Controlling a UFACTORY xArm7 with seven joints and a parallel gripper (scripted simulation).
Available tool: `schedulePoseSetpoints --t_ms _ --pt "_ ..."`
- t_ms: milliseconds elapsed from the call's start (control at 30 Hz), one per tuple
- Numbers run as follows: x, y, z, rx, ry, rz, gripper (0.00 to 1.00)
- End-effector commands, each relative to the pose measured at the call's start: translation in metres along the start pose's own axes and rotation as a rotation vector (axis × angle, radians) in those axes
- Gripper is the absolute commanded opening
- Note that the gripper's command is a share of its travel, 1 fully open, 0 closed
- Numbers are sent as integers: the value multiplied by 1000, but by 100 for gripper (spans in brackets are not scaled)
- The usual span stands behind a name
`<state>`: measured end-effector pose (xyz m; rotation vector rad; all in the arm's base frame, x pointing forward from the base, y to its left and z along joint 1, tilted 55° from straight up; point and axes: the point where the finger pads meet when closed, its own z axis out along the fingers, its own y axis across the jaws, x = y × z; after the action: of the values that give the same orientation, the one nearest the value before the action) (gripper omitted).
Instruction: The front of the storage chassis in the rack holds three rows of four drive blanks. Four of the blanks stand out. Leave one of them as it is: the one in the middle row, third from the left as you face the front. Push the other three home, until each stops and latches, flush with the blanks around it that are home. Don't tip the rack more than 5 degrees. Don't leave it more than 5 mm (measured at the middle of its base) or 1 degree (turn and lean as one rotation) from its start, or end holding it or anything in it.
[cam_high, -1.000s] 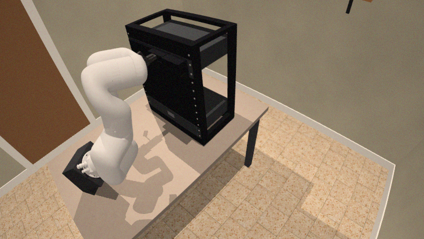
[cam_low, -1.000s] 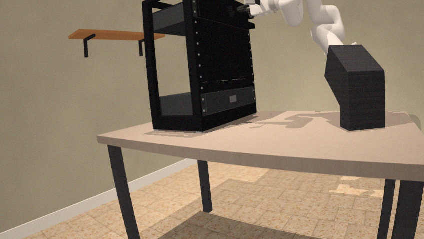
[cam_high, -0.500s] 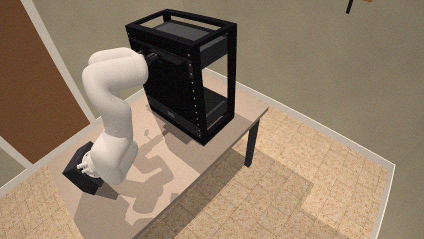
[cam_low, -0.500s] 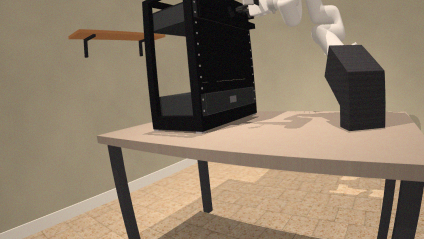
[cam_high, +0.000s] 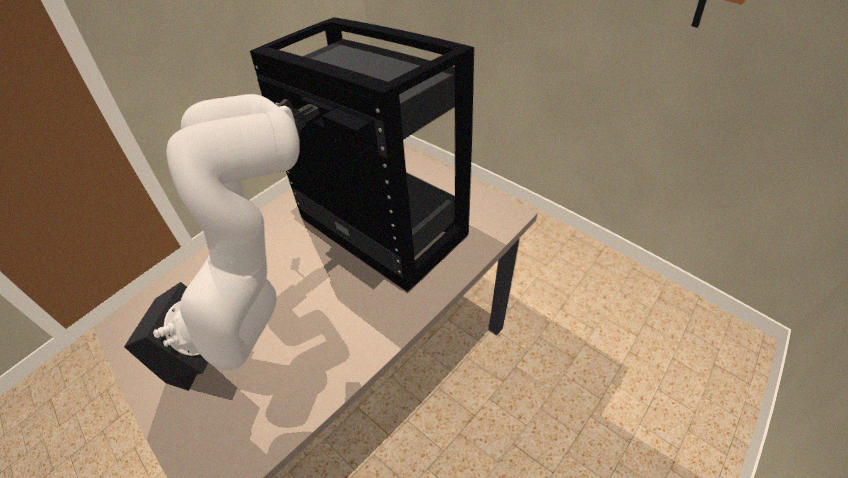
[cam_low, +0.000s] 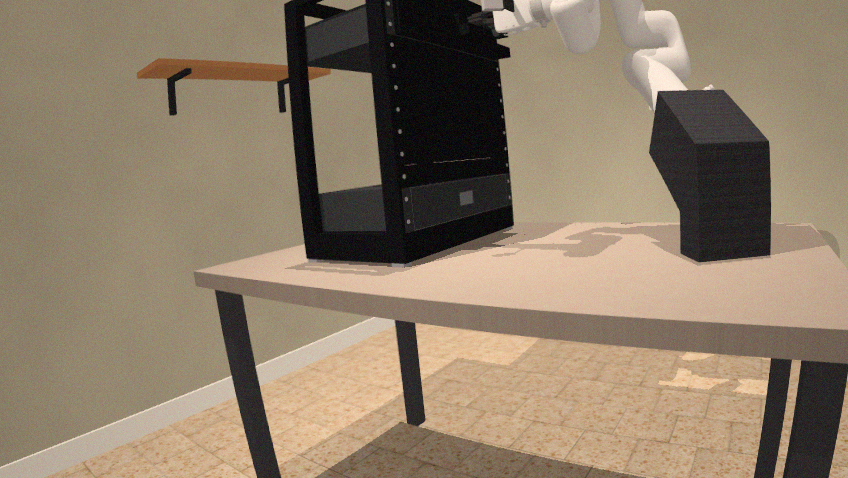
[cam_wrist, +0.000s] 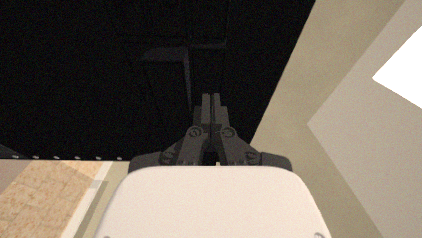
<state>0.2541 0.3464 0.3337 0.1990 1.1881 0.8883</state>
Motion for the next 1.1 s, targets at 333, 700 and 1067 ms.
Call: schedulePoseSetpoints --t_ms 333,700,1067 --pt "0 1 3 -2 0 3 0" --pt "0 1 4 -2 0 3 0" --pt "0 1 6 -2 0 3 0"
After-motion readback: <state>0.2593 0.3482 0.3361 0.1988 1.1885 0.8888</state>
